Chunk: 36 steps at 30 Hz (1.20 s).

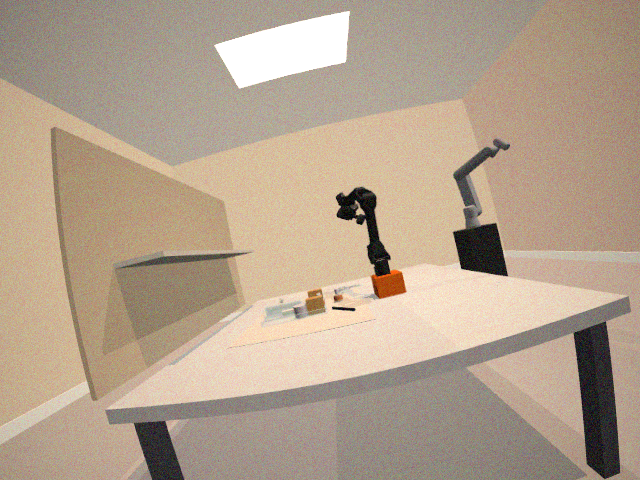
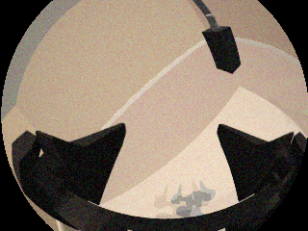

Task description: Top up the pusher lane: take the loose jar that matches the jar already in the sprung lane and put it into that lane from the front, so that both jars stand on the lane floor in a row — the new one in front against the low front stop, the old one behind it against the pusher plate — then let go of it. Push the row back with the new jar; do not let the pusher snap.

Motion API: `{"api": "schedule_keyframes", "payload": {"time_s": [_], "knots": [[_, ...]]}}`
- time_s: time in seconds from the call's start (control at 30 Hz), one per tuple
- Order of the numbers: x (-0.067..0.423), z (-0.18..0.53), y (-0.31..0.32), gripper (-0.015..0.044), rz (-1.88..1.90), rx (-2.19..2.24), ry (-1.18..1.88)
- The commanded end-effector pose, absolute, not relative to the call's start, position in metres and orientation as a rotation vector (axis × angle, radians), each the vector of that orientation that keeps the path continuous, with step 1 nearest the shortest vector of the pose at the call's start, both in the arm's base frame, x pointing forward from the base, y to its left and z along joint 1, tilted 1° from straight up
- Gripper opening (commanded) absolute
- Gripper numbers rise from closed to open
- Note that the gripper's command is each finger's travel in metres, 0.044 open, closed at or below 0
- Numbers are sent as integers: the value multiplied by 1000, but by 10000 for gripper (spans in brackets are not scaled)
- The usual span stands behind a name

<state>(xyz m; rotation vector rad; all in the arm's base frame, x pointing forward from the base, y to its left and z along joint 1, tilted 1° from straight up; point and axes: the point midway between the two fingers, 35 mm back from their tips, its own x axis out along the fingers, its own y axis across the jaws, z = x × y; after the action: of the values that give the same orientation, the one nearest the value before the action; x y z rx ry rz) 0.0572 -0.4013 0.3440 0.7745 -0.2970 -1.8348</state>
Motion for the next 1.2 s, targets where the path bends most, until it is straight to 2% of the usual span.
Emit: {"api": "schedule_keyframes", "payload": {"time_s": [0.0, 0.27, 0.53, 0.7, 0.9, 1.17], "knots": [[111, 301, -388, 440, -1705, 751, 11], [207, 219, -321, 440, -1330, 626, 558], [259, 140, -221, 440, -832, 372, 1053], [266, 97, -150, 440, -467, 182, 1300], [246, 58, -67, 440, -15, -44, 1518], [243, 54, -53, 440, 34, -67, 1537]]}}
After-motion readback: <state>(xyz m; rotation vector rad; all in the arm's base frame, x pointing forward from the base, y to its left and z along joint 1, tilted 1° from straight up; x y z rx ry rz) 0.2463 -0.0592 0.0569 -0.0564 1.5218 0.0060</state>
